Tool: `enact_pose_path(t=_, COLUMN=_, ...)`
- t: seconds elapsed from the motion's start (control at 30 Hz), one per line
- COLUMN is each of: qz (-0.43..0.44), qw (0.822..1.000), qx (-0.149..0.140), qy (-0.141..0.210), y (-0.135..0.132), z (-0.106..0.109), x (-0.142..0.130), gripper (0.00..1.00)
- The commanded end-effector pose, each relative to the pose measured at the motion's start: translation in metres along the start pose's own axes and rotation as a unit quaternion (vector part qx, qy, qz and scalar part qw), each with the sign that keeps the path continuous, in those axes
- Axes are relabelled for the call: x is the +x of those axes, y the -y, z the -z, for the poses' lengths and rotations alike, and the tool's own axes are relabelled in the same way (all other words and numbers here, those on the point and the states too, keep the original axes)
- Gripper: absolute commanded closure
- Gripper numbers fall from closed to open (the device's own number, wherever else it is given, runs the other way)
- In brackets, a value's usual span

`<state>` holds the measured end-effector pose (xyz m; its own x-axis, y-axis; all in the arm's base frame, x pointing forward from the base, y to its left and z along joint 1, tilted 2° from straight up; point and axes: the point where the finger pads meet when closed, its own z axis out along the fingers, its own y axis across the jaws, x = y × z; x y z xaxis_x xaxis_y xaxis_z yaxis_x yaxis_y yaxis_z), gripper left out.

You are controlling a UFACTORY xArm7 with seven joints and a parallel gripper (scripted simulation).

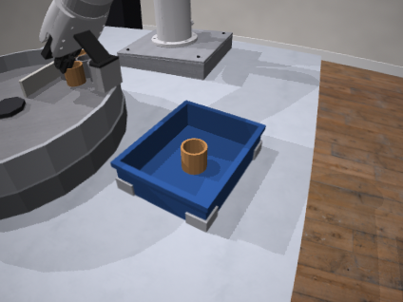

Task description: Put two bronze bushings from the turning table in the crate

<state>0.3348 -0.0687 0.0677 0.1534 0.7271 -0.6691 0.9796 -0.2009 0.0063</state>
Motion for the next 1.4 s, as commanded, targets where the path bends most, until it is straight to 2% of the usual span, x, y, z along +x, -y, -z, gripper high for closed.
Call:
enact_pose_path(t=0.0, qz=-0.001, qw=1.0, qx=-0.002, qy=0.0, y=-0.002, z=0.007, x=-0.005, gripper=1.0)
enact_pose_path(t=0.57, qz=-0.001, qw=1.0, qx=-0.002, qy=0.0, y=-0.001, z=0.051, x=-0.043, gripper=1.0)
enact_pose_path(t=1.13, qz=-0.001, qw=1.0, qx=-0.002, qy=0.0, y=-0.001, z=0.053, x=-0.044, gripper=1.0)
enact_pose_path(t=1.37, qz=-0.001, qw=1.0, qx=-0.002, qy=0.0, y=0.0, z=0.061, x=-0.034, gripper=1.0)
